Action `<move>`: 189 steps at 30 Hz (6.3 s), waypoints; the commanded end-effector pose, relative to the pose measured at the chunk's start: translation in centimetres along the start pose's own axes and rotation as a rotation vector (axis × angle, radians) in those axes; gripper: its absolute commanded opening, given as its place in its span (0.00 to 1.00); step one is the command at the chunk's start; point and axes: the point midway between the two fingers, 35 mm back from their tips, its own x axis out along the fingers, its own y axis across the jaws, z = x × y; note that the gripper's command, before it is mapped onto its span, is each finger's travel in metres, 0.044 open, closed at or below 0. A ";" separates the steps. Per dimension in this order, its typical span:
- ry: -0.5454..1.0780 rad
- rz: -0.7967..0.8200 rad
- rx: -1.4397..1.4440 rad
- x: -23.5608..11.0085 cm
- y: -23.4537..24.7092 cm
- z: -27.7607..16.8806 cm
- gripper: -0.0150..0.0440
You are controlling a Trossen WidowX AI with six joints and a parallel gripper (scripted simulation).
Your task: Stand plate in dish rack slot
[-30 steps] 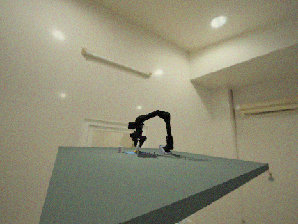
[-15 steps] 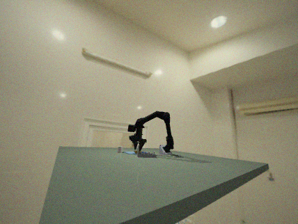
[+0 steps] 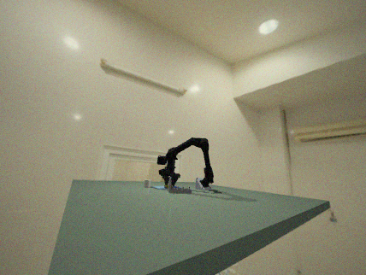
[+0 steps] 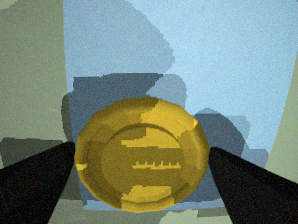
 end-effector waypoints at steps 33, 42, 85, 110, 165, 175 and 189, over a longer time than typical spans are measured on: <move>0.001 -0.002 0.008 -7.6 -0.4 0.5 0.25; 0.002 0.001 0.008 -11.0 -0.4 0.4 0.25; -0.041 0.009 1.392 -11.9 15.8 -2.7 0.25; -0.037 0.039 2.016 -10.9 21.7 -6.5 0.25; -0.847 -0.747 1.089 -3.4 16.4 -8.4 0.25; -1.015 -0.732 0.907 -3.1 17.0 -7.7 0.25; -1.237 -0.635 0.671 -2.8 18.8 -7.1 0.25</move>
